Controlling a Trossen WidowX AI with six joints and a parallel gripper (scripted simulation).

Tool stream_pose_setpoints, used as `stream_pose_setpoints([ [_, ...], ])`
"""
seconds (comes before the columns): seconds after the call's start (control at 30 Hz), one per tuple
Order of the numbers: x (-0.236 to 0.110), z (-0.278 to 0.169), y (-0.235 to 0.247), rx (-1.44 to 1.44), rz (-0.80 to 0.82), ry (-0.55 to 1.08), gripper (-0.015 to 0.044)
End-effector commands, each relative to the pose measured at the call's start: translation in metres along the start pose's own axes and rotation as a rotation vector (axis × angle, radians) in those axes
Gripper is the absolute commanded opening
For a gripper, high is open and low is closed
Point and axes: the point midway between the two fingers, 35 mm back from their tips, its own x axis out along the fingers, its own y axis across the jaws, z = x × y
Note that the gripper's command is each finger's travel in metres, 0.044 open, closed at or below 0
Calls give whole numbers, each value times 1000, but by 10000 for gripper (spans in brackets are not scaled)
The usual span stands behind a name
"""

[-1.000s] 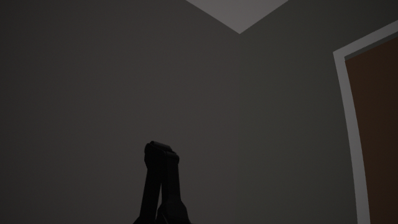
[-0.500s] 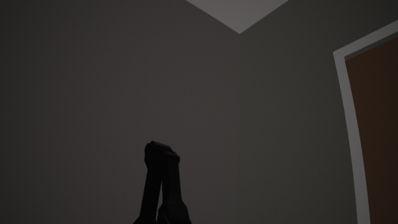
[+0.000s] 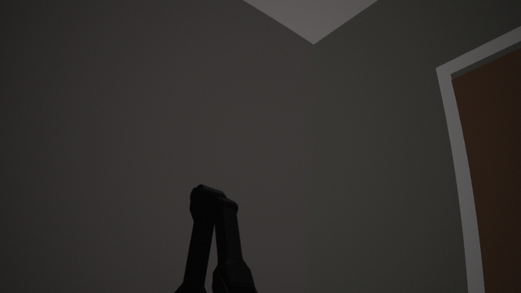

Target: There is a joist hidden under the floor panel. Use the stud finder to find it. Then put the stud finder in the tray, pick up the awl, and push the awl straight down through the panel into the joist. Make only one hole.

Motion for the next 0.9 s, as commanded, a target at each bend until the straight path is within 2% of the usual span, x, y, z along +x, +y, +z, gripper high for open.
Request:
stream_pose_setpoints([
  [0.0,-3,-1,-2,9,-3,3,440],
  [0.47,-14,-4,-2,9,-3,5,440],
  [0.73,-40,-64,-1,2,0,2,440],
  [0.87,-43,-71,0,1,0,1,440],
])
